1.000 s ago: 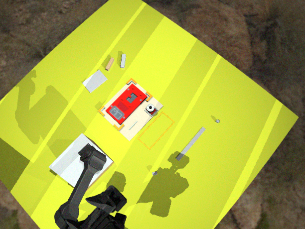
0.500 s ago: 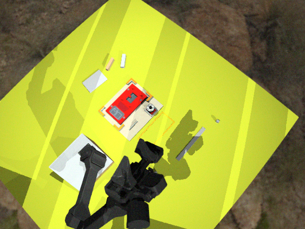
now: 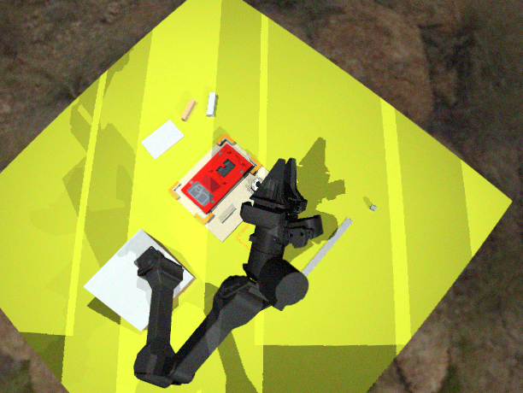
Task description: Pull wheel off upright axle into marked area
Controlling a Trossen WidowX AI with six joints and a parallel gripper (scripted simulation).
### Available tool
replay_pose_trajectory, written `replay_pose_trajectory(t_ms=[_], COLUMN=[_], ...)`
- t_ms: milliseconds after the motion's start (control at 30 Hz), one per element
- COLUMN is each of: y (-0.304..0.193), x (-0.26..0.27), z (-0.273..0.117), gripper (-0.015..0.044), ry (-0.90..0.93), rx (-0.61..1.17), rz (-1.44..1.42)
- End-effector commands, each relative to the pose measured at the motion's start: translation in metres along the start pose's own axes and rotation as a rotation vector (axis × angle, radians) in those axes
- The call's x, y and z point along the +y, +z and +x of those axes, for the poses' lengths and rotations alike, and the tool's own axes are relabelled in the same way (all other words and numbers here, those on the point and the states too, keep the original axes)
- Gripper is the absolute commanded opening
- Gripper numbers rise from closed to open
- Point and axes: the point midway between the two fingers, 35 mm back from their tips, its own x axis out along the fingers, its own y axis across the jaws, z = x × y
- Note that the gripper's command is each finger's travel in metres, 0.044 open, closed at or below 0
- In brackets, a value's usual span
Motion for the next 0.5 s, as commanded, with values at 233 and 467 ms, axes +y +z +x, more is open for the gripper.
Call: replay_pose_trajectory(t_ms=[233, 467], y=[-0.036, -0.063], x=[-0.132, -0.198], z=[0.046, 0.051], gripper=[0.0300, 0.0300], ry=[-0.468, -0.714], rx=[0.112, 0.205], rz=[0.061, 0.044])
